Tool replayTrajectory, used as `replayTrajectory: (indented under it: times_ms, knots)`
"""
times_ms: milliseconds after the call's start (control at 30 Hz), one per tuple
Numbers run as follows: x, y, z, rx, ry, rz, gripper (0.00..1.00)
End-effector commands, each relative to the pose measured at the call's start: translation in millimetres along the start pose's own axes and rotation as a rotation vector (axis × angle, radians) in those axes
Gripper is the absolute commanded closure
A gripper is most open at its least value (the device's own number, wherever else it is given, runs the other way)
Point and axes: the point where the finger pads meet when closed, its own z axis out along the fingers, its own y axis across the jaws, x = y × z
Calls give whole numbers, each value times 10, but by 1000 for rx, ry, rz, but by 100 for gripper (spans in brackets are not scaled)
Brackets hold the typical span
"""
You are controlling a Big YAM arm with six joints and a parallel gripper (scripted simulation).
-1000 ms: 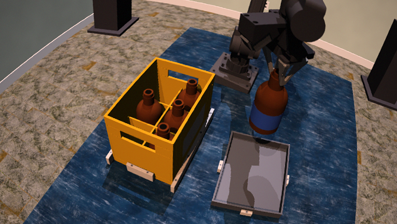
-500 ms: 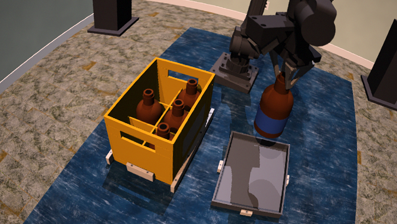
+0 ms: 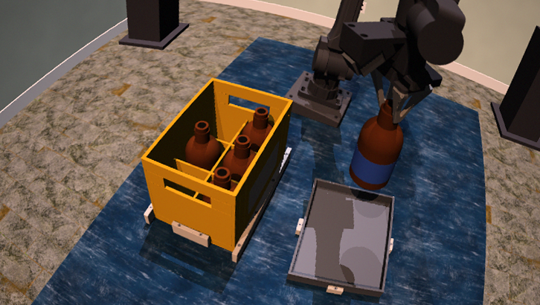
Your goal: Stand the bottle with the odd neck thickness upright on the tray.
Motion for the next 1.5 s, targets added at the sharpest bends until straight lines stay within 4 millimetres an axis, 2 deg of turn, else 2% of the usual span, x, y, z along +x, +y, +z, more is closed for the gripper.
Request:
replayTrajectory:
  times_ms: [0,100,1467]
  knots:
    - [-24,143,-229,-42,-28,3,100]
    - [-9,134,-271,-50,-33,3,100]
    - [6,164,-259,-47,-31,-1,100]
